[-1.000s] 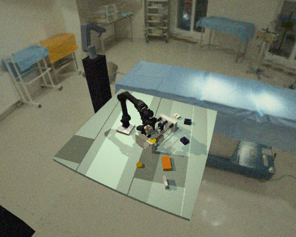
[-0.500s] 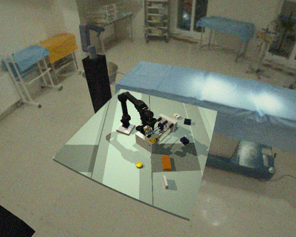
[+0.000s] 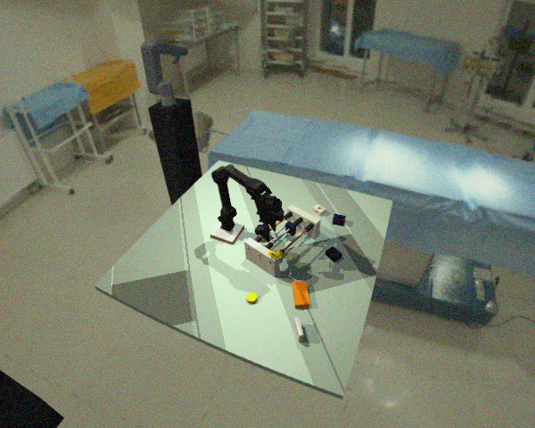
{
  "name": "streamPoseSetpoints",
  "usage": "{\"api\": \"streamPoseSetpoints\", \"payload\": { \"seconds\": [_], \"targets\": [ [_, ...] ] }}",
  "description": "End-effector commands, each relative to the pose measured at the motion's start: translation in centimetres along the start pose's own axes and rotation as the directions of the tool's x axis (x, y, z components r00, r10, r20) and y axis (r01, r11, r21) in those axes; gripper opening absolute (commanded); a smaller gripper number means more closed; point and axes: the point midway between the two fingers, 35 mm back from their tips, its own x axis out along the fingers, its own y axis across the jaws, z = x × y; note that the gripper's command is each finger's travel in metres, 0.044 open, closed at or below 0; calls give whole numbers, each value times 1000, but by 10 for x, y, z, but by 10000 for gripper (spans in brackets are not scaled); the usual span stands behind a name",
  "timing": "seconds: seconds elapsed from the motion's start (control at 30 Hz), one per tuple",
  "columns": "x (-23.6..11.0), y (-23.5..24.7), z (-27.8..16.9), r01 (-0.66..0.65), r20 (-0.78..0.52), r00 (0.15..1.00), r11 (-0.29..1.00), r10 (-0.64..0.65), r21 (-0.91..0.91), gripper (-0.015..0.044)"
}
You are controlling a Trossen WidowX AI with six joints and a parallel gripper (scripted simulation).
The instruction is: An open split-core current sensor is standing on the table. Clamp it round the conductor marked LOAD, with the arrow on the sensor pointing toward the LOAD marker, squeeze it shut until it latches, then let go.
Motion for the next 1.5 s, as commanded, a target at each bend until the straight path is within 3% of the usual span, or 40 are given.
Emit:
{"api": "streamPoseSetpoints", "payload": {
  "seconds": [0.0, 0.1, 0.37, 0.6, 0.83, 1.47],
  "targets": [
    [9, 59, -25, -128, -95, 992, 694, 85, -709, 440],
    [11, 80, -36, -167, -132, 985, 429, 110, -888, 440],
    [13, 109, -56, -184, -191, 972, -60, 139, -981, 440],
    [13, 132, -76, -143, -246, 957, -487, 154, -862, 440],
    [13, 152, -98, -47, -302, 940, -817, 158, -575, 440],
    [16, 153, -99, -41, -304, 939, -829, 158, -557, 440]
  ]
}}
